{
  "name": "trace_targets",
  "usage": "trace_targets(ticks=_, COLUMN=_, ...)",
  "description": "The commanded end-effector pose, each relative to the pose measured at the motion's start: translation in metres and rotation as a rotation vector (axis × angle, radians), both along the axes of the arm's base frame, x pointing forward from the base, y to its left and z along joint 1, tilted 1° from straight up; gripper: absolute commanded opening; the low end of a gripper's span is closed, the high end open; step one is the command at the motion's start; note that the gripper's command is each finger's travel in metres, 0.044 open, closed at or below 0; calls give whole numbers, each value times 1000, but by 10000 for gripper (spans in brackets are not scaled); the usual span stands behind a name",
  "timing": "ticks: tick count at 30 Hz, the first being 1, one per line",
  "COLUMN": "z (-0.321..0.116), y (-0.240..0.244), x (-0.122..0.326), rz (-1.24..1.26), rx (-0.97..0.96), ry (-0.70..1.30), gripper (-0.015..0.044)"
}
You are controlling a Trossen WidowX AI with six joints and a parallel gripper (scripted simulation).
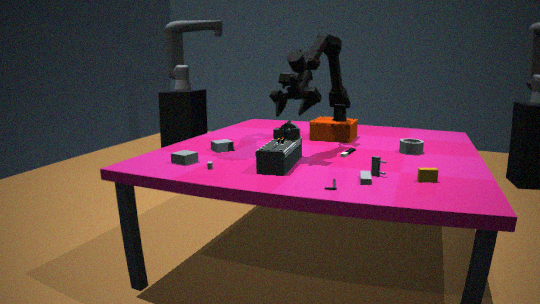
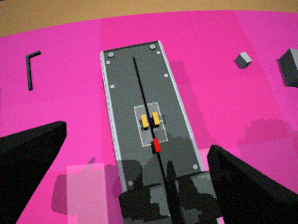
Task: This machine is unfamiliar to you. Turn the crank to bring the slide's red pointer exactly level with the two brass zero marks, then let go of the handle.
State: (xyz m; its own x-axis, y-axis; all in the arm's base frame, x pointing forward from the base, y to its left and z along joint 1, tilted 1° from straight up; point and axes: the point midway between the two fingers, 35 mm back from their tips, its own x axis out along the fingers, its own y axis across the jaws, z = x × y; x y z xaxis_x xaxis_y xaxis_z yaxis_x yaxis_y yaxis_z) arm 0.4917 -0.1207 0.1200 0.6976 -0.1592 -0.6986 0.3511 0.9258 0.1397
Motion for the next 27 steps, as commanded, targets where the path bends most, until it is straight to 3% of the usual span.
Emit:
trace_targets(ticks=1, z=-19, y=1, x=-2, rz=-8, rx=7, ry=13, gripper=440)
trace_targets(ticks=19, z=-18, y=1, x=-2, rz=-8, rx=7, ry=13, gripper=440)
trace_targets(ticks=27, z=33, y=1, x=-4, rz=-1, rx=5, ry=15, gripper=440)
